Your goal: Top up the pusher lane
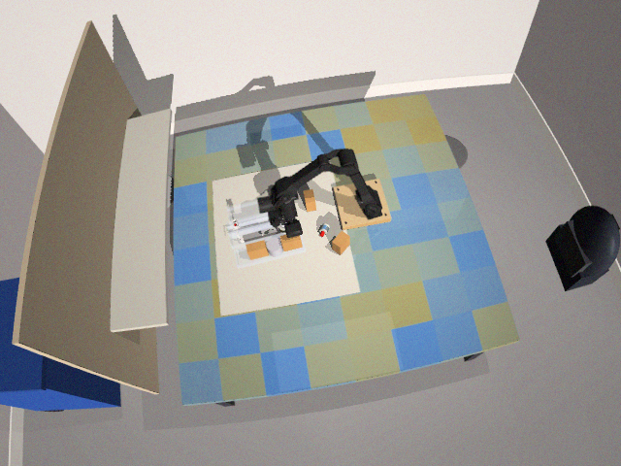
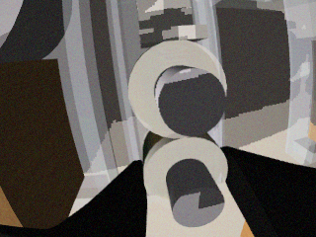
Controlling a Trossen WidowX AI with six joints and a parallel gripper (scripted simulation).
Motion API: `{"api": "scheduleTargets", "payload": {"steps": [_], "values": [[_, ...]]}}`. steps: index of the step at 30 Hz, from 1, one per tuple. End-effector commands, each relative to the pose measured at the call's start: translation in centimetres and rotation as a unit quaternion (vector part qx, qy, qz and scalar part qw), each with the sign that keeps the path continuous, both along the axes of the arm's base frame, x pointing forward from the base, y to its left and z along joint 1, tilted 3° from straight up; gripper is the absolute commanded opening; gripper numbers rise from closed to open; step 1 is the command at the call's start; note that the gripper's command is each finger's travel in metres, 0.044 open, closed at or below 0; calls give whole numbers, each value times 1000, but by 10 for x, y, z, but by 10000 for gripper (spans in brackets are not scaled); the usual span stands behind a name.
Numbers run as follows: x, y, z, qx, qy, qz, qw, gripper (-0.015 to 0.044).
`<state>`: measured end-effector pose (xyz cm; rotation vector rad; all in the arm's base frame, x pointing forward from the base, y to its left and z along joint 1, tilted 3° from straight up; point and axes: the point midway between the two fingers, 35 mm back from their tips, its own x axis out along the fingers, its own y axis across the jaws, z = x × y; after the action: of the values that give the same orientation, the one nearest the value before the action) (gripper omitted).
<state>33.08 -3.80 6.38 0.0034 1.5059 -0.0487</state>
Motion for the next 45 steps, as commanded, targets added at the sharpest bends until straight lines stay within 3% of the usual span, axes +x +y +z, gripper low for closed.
{"api": "scheduleTargets", "payload": {"steps": [1,36,45], "values": [[2,0,0,1,-6,-1,1000,0],[-4,0,0,1,-6,-1,1000,0],[-3,0,0,1,-6,-1,1000,236]]}}
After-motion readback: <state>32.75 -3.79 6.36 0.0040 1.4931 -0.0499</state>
